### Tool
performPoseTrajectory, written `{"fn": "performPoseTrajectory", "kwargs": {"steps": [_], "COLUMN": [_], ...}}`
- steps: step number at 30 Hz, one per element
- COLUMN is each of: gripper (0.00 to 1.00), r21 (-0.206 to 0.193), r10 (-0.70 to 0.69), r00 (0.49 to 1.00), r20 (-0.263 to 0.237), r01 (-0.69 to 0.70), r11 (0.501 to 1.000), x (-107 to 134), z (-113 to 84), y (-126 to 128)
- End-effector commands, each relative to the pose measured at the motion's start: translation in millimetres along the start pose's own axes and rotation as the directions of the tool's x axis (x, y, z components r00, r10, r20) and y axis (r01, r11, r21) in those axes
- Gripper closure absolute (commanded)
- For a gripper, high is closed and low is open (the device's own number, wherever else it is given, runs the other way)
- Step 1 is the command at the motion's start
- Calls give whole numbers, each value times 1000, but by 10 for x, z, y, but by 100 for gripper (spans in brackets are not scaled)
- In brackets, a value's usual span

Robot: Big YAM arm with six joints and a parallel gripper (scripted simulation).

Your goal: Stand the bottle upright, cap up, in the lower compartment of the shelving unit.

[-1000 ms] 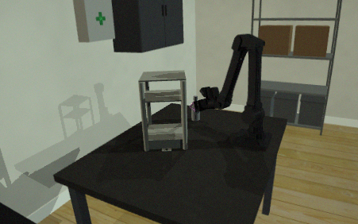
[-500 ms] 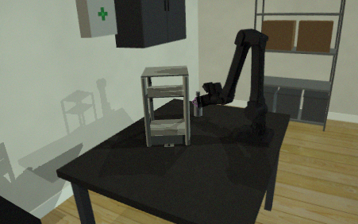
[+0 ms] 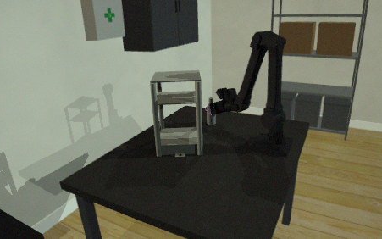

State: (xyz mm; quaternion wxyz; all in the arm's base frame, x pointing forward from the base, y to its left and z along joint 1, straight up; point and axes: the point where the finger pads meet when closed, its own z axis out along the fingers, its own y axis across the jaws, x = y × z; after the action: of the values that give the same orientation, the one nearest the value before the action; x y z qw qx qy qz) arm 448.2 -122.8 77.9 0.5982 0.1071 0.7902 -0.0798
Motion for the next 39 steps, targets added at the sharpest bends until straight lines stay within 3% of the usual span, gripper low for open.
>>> {"fn": "performPoseTrajectory", "kwargs": {"steps": [1,39], "gripper": [12,12], "r21": [3,-6], "r10": [-11,-12], "r00": [999,1000], "r20": [40,28], "r01": [11,12], "r11": [1000,1000], "x": [-186,-174], "z": [52,10], "y": [-22,33]}}
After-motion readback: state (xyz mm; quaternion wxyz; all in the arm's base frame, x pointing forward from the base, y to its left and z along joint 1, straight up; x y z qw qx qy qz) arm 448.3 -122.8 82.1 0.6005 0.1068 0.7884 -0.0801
